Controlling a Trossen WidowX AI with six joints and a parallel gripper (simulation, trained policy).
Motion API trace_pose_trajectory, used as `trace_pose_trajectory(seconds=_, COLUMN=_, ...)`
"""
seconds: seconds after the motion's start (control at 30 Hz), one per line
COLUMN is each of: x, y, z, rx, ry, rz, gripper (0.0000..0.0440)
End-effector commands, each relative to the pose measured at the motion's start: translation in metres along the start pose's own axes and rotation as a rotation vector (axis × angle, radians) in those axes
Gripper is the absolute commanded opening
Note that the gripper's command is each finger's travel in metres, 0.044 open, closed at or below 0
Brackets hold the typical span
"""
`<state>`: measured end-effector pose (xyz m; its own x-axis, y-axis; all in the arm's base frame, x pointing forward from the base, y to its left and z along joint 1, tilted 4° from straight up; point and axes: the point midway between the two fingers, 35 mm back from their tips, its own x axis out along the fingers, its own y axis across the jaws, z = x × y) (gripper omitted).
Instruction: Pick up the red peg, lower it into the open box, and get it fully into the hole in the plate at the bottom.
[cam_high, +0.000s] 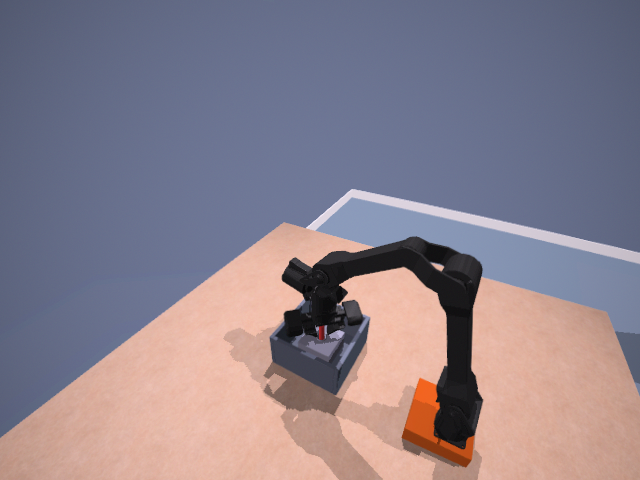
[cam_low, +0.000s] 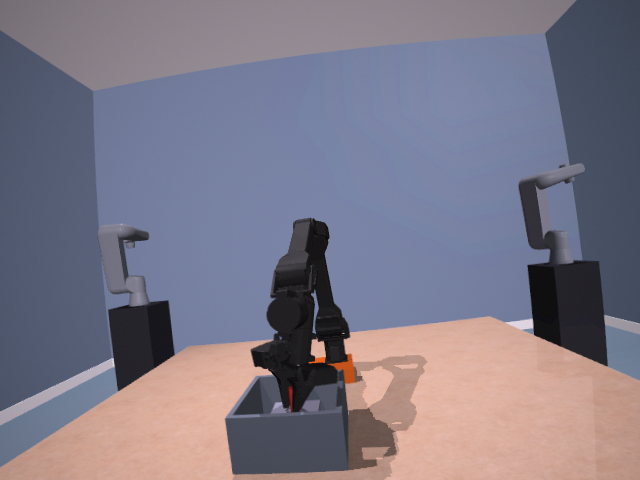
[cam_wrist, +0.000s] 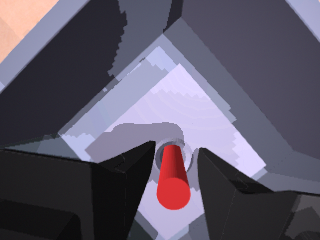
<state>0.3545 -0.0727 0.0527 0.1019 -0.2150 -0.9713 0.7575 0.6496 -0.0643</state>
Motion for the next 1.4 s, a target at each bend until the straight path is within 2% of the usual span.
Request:
trace_pose_trajectory(seconds=0.0, x=-0.001, y=0.001, z=0.01, rx=-0.022, ry=-0.004, rz=0.015, gripper=0.0155)
trace_pose_trajectory(seconds=0.37, x=-0.015, y=0.027, z=0.039, rx=-0.04, ry=0.034, rz=0.099, gripper=0.044)
trace_pose_trajectory(seconds=0.9, x=-0.051, y=0.08, z=0.07, rx=-0.095, ry=0.03, rz=0.267, gripper=0.044)
trace_pose_trajectory(seconds=1.37, x=-0.052, y=0.081, z=0.071, rx=-0.096, ry=0.028, rz=0.27, gripper=0.044)
